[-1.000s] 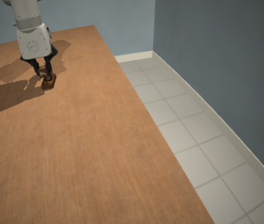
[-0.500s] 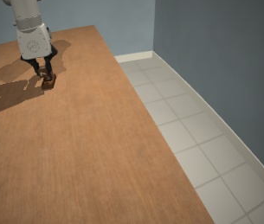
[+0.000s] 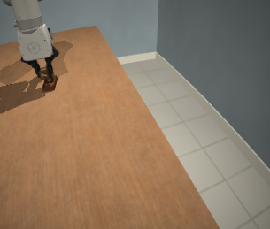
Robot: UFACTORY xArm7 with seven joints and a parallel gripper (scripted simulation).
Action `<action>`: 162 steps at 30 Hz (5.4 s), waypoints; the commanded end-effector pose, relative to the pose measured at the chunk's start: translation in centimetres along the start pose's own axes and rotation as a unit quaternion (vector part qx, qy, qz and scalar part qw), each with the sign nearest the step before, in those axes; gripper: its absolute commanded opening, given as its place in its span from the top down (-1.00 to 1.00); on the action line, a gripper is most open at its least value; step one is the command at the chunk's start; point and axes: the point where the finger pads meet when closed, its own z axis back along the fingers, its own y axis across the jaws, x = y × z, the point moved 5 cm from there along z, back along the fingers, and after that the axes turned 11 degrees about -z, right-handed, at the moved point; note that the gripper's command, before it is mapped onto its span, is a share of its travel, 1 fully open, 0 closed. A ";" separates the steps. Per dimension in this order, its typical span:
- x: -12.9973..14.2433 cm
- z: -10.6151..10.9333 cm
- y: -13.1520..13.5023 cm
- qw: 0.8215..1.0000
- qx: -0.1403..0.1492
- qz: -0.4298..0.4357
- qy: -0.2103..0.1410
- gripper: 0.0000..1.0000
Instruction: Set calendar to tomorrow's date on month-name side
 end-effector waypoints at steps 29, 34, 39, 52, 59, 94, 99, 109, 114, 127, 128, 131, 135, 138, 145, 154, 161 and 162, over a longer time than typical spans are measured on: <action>-0.1 -2.0 0.0 1.000 0.001 0.000 0.001 0.43; -0.1 -2.2 0.0 1.000 0.001 0.000 0.001 0.43; -0.1 -2.4 0.0 1.000 0.001 0.000 0.001 0.43; -0.1 -2.5 0.0 1.000 0.001 0.000 0.001 0.43; -0.1 -2.5 0.0 1.000 0.001 0.000 0.001 0.43; -0.1 -3.3 0.0 1.000 0.001 0.000 0.001 0.43; -0.1 -3.4 0.0 1.000 0.001 0.000 0.001 0.43; -0.1 -3.5 0.0 1.000 0.001 0.000 0.001 0.43; -0.1 -3.5 0.0 1.000 0.001 0.000 0.001 0.43; -0.1 -3.5 0.0 1.000 0.001 0.000 0.001 0.43; -0.1 -3.5 0.0 1.000 0.001 0.000 0.001 0.43; -0.1 -3.5 0.0 1.000 0.001 0.000 0.001 0.43; -0.1 -3.5 0.0 1.000 0.001 0.000 0.001 0.43; -0.1 -3.5 0.0 1.000 0.001 0.000 0.001 0.43; -0.1 -3.5 0.0 1.000 0.001 0.000 0.001 0.43; -0.1 -3.5 0.0 1.000 0.001 0.000 0.001 0.43; -0.1 -3.5 0.0 1.000 0.001 0.000 0.001 0.43; -0.1 -3.5 0.0 1.000 0.001 0.000 0.001 0.43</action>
